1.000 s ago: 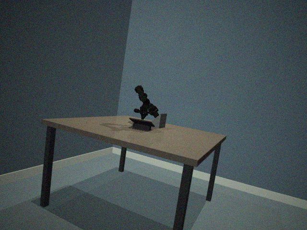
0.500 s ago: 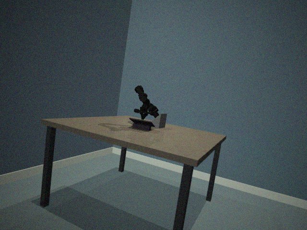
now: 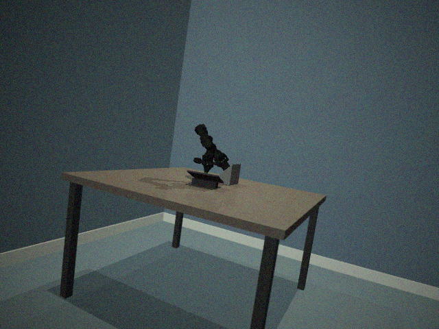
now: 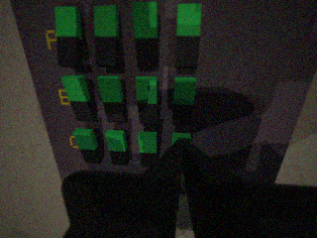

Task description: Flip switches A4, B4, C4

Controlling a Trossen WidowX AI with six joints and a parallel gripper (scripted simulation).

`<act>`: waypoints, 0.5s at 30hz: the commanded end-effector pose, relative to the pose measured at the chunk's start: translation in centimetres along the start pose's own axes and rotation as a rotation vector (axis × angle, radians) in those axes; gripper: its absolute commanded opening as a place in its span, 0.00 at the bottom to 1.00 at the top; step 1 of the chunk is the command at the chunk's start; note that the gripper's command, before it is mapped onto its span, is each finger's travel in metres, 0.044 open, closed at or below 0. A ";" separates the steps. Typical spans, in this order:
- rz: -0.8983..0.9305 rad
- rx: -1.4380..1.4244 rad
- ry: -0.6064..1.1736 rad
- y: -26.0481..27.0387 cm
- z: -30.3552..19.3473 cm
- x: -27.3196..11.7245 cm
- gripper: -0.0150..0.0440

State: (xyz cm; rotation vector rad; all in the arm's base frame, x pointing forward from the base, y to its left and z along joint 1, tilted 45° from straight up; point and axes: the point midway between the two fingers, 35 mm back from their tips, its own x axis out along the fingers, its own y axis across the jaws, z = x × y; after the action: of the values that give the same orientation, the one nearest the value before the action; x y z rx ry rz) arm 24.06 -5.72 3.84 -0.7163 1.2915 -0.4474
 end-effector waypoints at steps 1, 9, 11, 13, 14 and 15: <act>0.003 -0.004 0.000 0.1 0.0 0.1 0.25; 0.003 -0.004 0.000 0.1 0.0 0.2 0.25; 0.003 -0.004 0.000 0.1 0.0 0.2 0.25; 0.003 -0.004 0.000 0.1 0.0 0.2 0.25; 0.003 -0.004 0.000 0.1 0.0 0.3 0.25; 0.003 -0.004 0.000 0.1 0.0 0.3 0.25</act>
State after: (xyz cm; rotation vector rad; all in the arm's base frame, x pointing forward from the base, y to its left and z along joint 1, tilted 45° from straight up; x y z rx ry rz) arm 24.13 -5.82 3.71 -0.7167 1.2904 -0.4466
